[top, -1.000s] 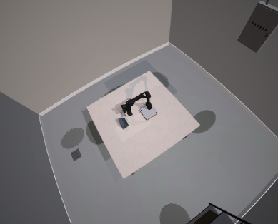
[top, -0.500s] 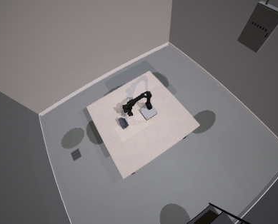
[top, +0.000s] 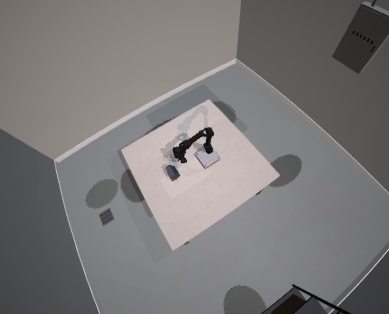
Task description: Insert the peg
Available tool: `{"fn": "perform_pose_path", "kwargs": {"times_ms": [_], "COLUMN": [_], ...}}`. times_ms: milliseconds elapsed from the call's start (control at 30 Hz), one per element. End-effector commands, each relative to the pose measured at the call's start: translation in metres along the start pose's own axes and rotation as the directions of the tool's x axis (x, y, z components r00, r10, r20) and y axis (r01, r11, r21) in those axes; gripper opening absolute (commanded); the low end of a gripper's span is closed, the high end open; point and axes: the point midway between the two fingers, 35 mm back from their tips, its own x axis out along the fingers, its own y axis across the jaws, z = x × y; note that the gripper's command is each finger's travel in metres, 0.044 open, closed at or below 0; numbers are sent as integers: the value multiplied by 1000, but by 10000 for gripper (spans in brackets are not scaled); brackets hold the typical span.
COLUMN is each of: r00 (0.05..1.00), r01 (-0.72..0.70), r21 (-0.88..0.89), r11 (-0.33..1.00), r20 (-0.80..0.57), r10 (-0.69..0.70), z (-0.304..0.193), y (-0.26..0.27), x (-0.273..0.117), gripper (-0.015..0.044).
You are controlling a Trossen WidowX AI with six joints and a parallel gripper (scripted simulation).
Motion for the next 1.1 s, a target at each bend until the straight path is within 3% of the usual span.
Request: {"fn": "perform_pose_path", "kwargs": {"times_ms": [0,1067], "r00": [1000,986], "r01": [4,-9], "r21": [1,-28], "r11": [1000,1000], "r20": [15,165], "r10": [-4,14], "z": [-2,-6], "y": [1,16], "x": [1,0], "gripper": [0,0]}}
